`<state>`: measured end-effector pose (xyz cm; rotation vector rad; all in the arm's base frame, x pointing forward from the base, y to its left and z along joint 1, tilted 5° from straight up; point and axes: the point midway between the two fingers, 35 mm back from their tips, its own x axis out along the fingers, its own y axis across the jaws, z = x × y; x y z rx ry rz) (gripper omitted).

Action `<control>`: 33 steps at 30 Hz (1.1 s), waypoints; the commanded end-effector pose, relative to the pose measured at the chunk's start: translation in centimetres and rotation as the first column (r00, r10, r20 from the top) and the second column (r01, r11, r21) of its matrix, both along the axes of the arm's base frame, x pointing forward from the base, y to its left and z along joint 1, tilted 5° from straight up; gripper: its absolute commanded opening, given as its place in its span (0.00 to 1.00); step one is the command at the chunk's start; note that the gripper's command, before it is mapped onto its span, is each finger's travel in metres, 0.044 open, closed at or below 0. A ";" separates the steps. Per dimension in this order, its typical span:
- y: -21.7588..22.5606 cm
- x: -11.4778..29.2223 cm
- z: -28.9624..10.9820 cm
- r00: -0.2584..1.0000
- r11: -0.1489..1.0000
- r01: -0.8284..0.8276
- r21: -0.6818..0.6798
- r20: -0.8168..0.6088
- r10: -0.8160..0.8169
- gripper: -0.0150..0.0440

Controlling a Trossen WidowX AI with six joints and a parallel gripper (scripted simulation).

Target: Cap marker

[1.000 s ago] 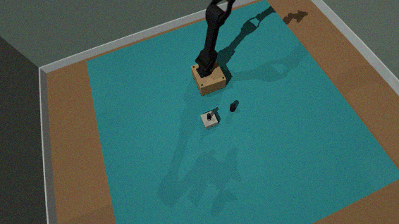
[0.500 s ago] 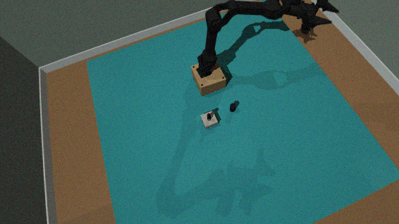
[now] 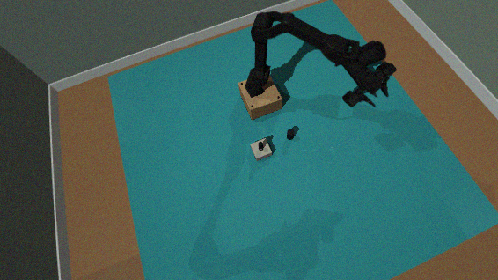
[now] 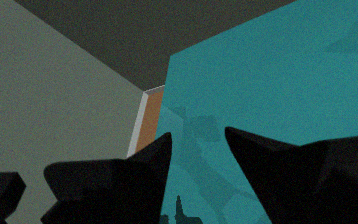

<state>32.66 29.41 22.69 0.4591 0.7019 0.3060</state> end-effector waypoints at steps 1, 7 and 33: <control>-6.2 0.9 -4.3 0.995 0.968 -0.056 -0.244 -0.094 0.034 0.67; -14.9 -0.6 -9.6 0.950 0.864 -0.212 -0.456 -0.304 0.072 0.67; -25.2 -8.7 -18.6 0.726 0.735 -0.542 -0.407 -0.668 0.166 0.67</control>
